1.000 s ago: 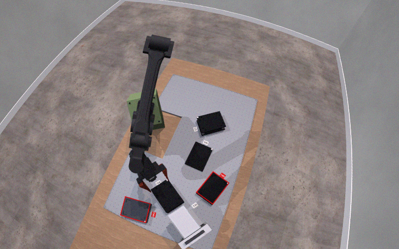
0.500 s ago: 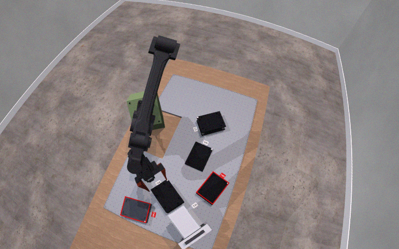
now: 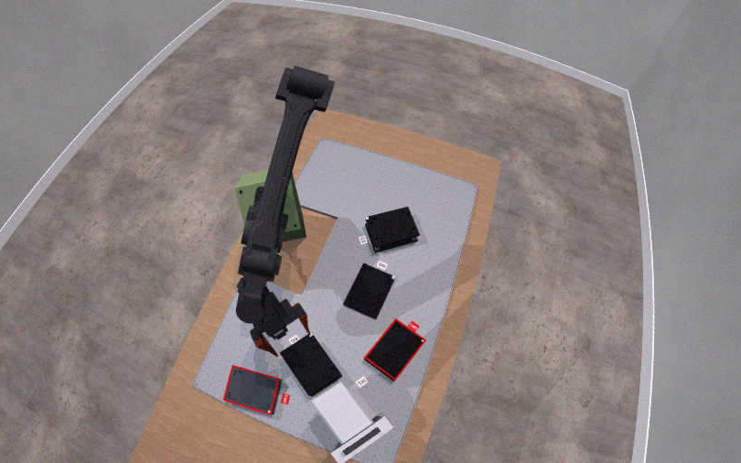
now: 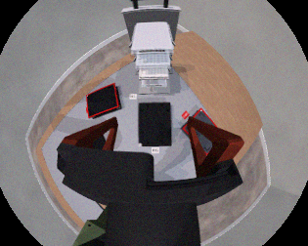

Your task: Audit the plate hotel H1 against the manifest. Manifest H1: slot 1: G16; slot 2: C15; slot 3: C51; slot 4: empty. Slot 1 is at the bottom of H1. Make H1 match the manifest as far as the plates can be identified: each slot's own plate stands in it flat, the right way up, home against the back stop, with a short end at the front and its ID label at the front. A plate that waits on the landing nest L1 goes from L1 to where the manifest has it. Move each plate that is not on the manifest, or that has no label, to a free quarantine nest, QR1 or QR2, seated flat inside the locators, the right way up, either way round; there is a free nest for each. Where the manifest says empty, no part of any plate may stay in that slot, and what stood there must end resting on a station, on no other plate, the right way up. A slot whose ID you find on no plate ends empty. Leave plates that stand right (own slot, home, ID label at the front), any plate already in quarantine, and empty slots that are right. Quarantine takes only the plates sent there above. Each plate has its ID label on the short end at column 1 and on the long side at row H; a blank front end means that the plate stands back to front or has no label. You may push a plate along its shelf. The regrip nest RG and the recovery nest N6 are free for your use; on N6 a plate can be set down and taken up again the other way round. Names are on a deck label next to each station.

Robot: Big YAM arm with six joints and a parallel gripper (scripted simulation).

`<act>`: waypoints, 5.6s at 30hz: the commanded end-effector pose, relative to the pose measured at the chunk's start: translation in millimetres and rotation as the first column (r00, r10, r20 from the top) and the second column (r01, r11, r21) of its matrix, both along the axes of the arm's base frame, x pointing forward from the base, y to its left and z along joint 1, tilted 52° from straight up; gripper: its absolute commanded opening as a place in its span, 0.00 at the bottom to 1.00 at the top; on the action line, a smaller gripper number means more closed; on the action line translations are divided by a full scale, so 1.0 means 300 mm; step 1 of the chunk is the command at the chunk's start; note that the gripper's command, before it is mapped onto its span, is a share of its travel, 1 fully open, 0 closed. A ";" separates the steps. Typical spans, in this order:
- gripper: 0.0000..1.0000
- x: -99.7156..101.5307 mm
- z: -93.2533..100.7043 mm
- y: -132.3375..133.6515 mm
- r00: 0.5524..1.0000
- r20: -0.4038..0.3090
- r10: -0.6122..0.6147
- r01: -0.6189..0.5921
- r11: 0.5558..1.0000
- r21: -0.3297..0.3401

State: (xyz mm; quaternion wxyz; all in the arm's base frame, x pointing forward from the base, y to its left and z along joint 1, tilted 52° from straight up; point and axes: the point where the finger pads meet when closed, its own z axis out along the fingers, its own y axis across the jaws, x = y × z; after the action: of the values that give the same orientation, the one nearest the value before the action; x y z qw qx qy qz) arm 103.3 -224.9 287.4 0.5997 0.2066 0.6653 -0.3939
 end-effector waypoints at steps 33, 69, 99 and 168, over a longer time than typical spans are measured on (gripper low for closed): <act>1.00 0.046 0.223 0.021 1.000 0.004 0.001 -0.001 0.991 -0.134; 1.00 0.161 0.270 -0.112 1.000 0.019 0.001 0.001 0.992 -0.124; 1.00 0.182 0.232 -0.146 1.000 0.020 -0.006 0.008 0.996 -0.090; 1.00 0.116 0.108 -0.109 1.000 0.014 -0.014 0.015 0.998 -0.060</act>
State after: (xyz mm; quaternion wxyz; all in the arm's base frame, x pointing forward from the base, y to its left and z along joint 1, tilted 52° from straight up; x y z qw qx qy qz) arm 146.5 -260.4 315.6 0.6057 0.1923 0.6555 -0.4080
